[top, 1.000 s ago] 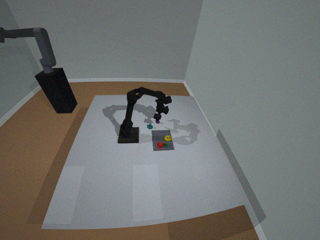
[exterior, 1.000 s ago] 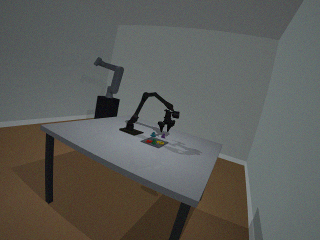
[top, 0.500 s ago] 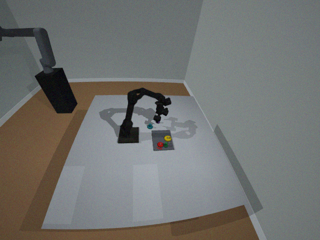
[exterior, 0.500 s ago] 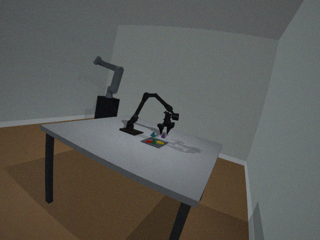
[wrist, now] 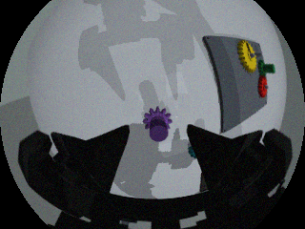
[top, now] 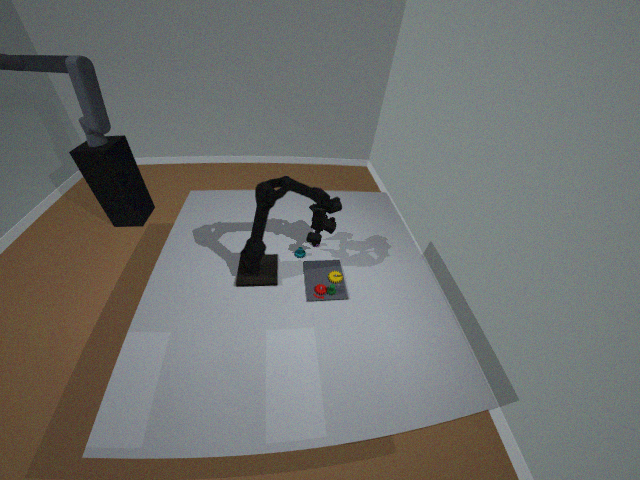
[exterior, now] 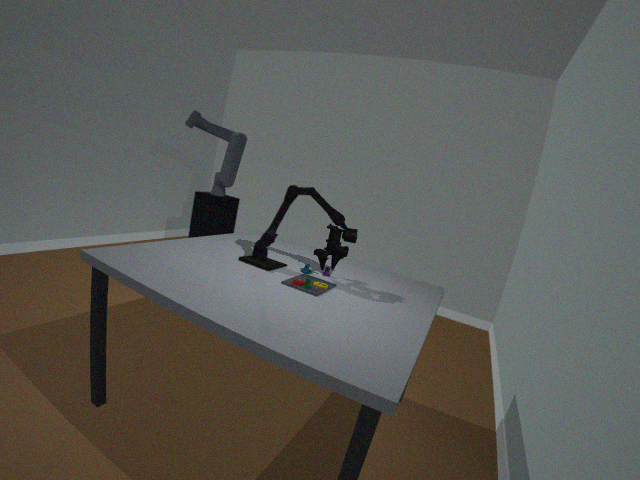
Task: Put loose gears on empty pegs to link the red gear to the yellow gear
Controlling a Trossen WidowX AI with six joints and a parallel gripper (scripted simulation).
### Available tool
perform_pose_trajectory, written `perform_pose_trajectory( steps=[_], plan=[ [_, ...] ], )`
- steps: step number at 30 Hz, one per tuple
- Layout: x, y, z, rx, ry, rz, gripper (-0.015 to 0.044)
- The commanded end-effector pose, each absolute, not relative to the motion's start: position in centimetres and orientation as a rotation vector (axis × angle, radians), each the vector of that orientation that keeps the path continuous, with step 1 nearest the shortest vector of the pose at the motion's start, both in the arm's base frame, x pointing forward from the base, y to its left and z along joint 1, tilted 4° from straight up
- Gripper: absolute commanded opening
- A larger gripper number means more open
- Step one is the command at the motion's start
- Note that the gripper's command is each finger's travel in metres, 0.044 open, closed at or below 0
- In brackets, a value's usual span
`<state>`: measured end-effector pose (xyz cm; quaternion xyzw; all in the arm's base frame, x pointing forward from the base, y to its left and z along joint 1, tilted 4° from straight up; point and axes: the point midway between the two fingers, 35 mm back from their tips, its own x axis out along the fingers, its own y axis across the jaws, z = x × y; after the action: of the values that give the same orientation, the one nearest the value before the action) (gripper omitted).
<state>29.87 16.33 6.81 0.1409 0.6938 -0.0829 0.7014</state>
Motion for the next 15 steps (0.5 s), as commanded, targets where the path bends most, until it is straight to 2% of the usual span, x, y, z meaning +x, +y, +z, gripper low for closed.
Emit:
perform_pose_trajectory(
  steps=[1, 8, 15],
  plan=[
    [29.83, 16.36, 6.72, 0.320, 1.547, -0.187, 0.0256],
    [29.83, 16.36, 6.72, 0.320, 1.547, -0.187, 0.0072],
    [29.83, 16.36, 6.72, 0.320, 1.547, -0.187, 0.0026]
  ],
)
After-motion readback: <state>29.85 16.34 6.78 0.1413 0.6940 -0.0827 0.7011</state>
